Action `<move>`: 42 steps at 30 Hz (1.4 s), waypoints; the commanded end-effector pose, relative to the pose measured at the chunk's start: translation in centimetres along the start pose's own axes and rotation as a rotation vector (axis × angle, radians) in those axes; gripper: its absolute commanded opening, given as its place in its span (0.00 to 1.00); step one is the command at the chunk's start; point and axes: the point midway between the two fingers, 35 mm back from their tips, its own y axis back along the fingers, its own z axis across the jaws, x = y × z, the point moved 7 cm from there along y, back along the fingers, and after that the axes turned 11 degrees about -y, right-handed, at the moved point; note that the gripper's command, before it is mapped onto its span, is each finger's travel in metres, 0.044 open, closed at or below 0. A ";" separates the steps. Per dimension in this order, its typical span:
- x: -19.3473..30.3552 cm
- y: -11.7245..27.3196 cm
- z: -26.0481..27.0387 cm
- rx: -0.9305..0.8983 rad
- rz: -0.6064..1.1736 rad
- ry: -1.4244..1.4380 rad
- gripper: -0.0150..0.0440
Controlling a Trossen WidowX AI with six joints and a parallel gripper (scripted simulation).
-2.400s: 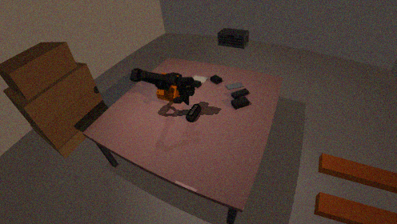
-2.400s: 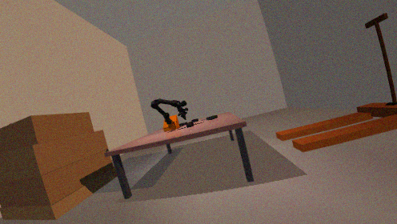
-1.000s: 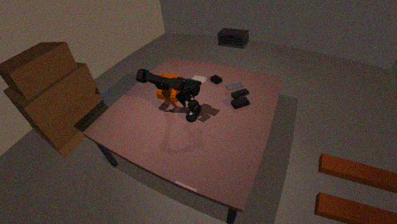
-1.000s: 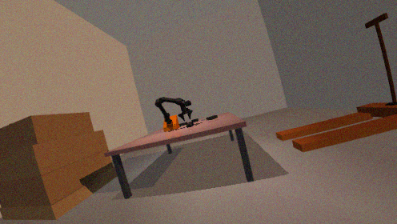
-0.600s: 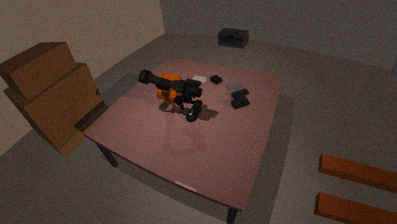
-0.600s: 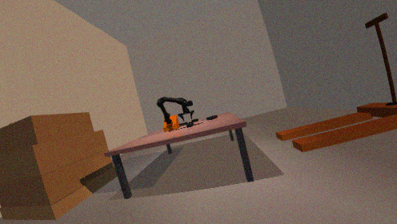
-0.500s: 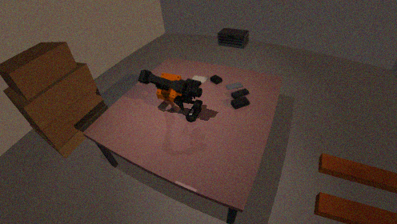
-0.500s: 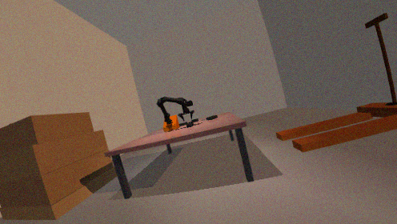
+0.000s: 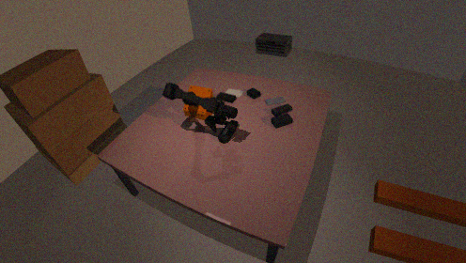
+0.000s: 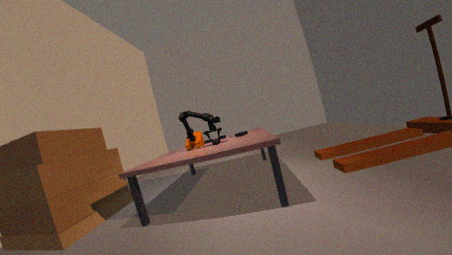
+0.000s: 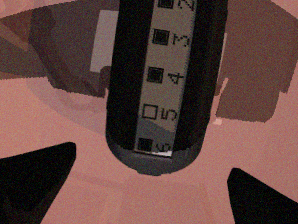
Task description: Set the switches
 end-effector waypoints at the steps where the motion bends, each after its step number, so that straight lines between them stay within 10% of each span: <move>1: -0.1 -0.6 0.0 0.000 -0.004 0.007 1.00; 42: 0.0 -3.7 0.2 0.001 0.000 0.008 0.81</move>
